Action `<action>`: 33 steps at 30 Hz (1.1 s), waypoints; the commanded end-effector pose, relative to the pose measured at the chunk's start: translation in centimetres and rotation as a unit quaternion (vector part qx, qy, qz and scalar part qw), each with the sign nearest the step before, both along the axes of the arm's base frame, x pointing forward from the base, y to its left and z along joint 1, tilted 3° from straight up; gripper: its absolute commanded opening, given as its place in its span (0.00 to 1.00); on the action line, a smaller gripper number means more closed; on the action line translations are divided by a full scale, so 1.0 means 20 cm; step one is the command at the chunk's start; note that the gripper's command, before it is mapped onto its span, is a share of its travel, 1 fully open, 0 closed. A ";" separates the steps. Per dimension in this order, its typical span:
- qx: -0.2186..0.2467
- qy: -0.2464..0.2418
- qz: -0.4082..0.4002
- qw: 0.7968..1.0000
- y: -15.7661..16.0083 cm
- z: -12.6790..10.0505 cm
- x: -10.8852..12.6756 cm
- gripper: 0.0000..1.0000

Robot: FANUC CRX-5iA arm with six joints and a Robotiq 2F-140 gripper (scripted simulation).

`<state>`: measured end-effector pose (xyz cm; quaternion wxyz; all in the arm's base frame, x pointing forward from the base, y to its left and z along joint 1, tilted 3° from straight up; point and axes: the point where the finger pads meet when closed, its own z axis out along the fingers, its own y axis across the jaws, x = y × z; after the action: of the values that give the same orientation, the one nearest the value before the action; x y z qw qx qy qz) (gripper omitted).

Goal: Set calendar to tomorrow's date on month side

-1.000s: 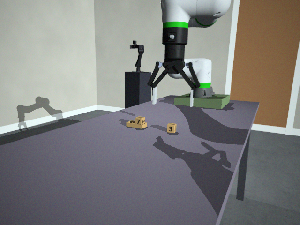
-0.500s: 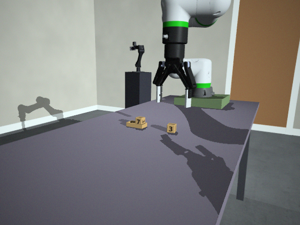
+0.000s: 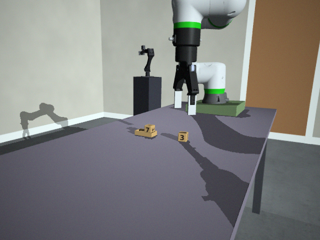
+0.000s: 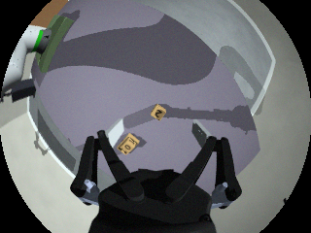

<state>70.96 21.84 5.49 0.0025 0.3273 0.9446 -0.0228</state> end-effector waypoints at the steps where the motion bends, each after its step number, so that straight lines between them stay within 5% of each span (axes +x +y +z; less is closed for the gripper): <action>1: -0.003 -0.005 -0.071 0.997 0.00 0.00 0.00 1.00; 8: -0.004 -0.011 -0.207 0.978 0.00 0.01 0.00 1.00; 22: -0.005 -0.015 -0.293 0.956 0.00 0.01 0.00 1.00; 23: -0.005 -0.015 -0.293 0.956 0.00 0.01 0.00 0.36; 33: -0.005 -0.015 -0.293 0.956 0.00 0.01 0.00 0.36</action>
<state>70.97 21.85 5.73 0.0115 0.5898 0.8072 -0.0224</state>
